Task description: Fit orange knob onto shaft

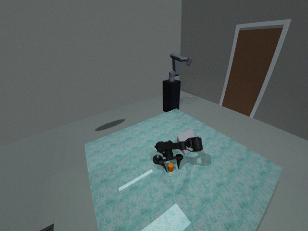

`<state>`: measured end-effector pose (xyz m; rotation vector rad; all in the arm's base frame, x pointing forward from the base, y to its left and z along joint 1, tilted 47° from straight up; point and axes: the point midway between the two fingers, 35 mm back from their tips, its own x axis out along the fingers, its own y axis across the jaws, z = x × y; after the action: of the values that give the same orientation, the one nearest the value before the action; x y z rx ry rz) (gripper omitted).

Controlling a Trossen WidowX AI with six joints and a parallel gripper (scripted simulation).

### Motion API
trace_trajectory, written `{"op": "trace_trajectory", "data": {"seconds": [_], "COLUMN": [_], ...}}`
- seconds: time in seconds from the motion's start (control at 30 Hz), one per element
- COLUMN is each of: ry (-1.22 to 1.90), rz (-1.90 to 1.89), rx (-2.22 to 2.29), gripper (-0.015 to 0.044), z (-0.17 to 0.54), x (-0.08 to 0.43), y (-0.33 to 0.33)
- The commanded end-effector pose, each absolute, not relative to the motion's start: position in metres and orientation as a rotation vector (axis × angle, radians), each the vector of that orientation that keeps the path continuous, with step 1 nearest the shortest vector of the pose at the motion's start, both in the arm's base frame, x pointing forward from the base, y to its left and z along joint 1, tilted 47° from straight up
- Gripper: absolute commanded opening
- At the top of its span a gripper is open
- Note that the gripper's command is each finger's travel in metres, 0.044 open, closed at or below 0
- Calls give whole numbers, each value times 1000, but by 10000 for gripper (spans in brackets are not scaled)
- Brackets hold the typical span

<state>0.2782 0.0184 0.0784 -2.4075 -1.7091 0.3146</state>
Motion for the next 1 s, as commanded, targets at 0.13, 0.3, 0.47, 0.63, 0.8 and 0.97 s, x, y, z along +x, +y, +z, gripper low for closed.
{"op": "trace_trajectory", "data": {"seconds": [0.13, 0.3, 0.47, 0.63, 0.8, 0.97], "ry": [-1930, -1855, -1855, -1855, -2246, -2828], "rz": [1036, 1264, 1264, 1264, 1026, 526], "rx": [-2479, -2533, -2533, -2533, -2669, -2759], "gripper": [440, 440, 440, 440, 440, 440], "z": [125, 137, 137, 137, 137, 136], "x": [268, 265, 265, 265, 265, 265], "y": [-38, -57, -57, -57, -57, -56]}}
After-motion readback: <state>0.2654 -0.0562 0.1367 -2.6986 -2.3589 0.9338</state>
